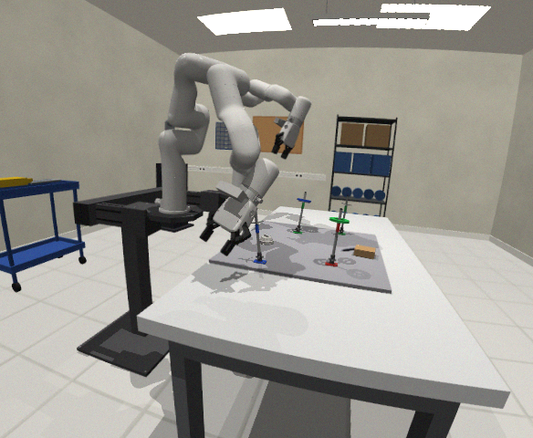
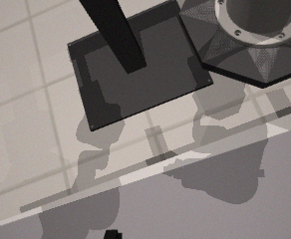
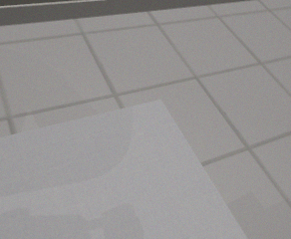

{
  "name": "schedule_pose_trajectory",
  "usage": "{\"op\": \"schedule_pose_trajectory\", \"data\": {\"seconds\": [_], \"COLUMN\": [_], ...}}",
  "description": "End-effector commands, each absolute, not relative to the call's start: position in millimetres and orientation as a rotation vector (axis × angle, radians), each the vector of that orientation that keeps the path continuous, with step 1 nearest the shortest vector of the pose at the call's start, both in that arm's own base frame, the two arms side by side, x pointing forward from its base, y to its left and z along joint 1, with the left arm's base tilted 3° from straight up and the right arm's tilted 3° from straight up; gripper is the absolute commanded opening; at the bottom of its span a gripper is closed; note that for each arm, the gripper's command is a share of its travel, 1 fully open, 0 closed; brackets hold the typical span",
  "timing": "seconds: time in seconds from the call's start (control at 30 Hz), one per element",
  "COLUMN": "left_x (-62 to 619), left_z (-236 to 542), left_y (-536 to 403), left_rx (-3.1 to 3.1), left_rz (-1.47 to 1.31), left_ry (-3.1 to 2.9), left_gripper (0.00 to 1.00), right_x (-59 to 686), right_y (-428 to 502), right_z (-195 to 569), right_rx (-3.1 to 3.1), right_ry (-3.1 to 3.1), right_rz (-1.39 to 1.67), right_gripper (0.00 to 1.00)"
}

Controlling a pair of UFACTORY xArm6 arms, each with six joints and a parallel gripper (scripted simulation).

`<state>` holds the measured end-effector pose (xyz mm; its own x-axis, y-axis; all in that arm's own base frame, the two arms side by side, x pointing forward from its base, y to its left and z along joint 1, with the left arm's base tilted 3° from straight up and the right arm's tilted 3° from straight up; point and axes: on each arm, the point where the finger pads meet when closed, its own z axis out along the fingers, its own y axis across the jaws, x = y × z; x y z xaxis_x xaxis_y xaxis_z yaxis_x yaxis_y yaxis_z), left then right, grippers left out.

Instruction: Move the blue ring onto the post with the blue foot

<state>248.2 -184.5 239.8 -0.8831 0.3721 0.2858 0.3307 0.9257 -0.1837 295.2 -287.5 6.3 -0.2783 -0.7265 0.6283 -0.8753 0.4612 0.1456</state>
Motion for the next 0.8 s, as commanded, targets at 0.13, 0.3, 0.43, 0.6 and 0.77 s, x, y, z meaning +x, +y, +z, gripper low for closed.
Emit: {"op": "schedule_pose_trajectory", "data": {"seconds": [0.13, 0.3, 0.43, 0.6, 0.77], "left_x": [248.7, 248.7, 248.7, 248.7, 248.7], "left_z": [240.6, 240.6, 240.6, 240.6, 240.6], "left_y": [-184.9, -184.9, -184.9, -184.9, -184.9], "left_rx": [-0.519, -0.519, -0.519, -0.519, -0.519], "left_rz": [0.187, 0.187, 0.187, 0.187, 0.187], "left_ry": [-2.769, -2.769, -2.769, -2.769, -2.769], "left_gripper": [1.0, 1.0, 1.0, 1.0, 1.0], "right_x": [295.9, 295.9, 295.9, 295.9, 295.9], "right_y": [-287.8, -287.8, -287.8, -287.8, -287.8], "right_z": [6.9, 6.9, 6.9, 6.9, 6.9], "right_rx": [1.328, 1.328, 1.328, 1.328, 1.328], "right_ry": [-2.077, -2.077, -2.077, -2.077, -2.077], "right_rz": [0.304, 0.304, 0.304, 0.304, 0.304], "right_gripper": [1.0, 1.0, 1.0, 0.24, 0.24]}}
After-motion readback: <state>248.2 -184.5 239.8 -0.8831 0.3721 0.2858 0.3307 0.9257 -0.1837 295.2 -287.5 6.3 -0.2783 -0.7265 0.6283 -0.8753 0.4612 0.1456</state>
